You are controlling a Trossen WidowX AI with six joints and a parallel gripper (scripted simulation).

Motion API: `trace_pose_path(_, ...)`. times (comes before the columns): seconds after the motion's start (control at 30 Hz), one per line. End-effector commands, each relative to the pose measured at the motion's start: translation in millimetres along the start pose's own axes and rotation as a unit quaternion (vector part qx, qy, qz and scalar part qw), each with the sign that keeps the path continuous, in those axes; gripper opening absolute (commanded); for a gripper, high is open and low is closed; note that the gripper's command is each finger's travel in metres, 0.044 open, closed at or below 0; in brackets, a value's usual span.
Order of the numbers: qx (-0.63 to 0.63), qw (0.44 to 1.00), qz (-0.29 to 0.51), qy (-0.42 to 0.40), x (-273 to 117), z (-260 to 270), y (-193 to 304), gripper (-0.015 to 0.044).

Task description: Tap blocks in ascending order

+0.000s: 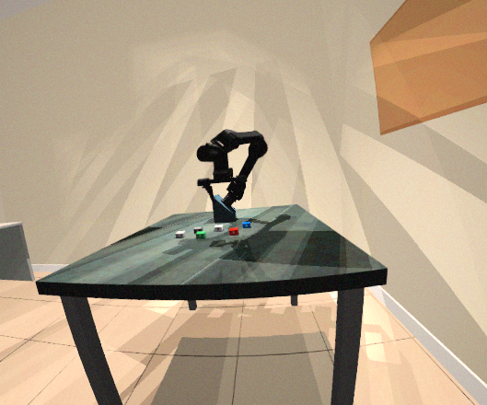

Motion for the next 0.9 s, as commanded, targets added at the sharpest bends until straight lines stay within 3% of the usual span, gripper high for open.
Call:
trace_pose_path(0.0,0.008,1.000,0.000,0.002,1.3,-63.5,-22.3,0.0400)
trace_pose_path(0.17,0.010,1.000,0.003,0.001,2.1,-109.8,-33.9,0.0400)
trace_pose_path(0.87,0.011,1.000,0.003,0.002,1.9,-114.0,-34.3,0.0400)
Point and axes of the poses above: the point midway between the two fingers, 35 mm back from their tips, its own x axis out along the fingers, its own z axis across the jaws, y = z × x, the point moved 6 cm from there along -x, back along the fingers, and after that the axes turned 15 degrees about x, right-handed, at the moved point
